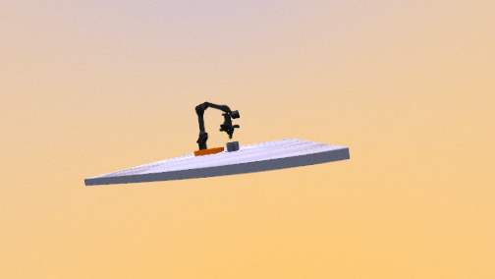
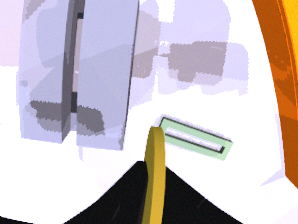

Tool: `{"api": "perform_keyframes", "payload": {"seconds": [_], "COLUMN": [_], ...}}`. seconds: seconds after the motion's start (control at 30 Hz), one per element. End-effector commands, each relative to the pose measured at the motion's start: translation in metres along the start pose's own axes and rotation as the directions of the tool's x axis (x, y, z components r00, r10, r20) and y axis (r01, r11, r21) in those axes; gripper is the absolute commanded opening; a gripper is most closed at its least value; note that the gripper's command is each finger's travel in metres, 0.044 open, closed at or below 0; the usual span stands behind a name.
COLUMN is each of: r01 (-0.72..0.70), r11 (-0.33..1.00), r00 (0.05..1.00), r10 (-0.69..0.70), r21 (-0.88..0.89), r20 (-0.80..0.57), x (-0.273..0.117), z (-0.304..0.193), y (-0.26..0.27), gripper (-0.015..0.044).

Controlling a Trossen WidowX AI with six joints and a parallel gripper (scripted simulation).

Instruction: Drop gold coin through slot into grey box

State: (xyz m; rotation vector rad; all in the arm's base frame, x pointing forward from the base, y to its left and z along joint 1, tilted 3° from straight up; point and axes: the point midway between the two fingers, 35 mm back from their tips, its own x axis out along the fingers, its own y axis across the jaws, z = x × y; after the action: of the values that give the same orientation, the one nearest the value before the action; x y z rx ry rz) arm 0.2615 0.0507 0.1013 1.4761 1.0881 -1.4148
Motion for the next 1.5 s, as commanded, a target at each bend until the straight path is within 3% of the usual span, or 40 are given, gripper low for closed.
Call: {"api": "perform_keyframes", "payload": {"seconds": [0.0, 0.63, 1.47], "r01": [0.0, -0.002, -0.002], "r11": [1.0, 1.0, 1.0], "r00": [1.0, 1.0, 1.0], "r10": [0.0, 0.002, 0.002], "r21": [-0.004, -0.005, -0.001], "r20": [0.0, 0.002, -0.001], "x": [0.0, 0.002, 0.001], "z": [0.004, 0.035, 0.035], "y": [0.007, 0.042, 0.042], "gripper": [0.0, 0.0, 0.0]}}
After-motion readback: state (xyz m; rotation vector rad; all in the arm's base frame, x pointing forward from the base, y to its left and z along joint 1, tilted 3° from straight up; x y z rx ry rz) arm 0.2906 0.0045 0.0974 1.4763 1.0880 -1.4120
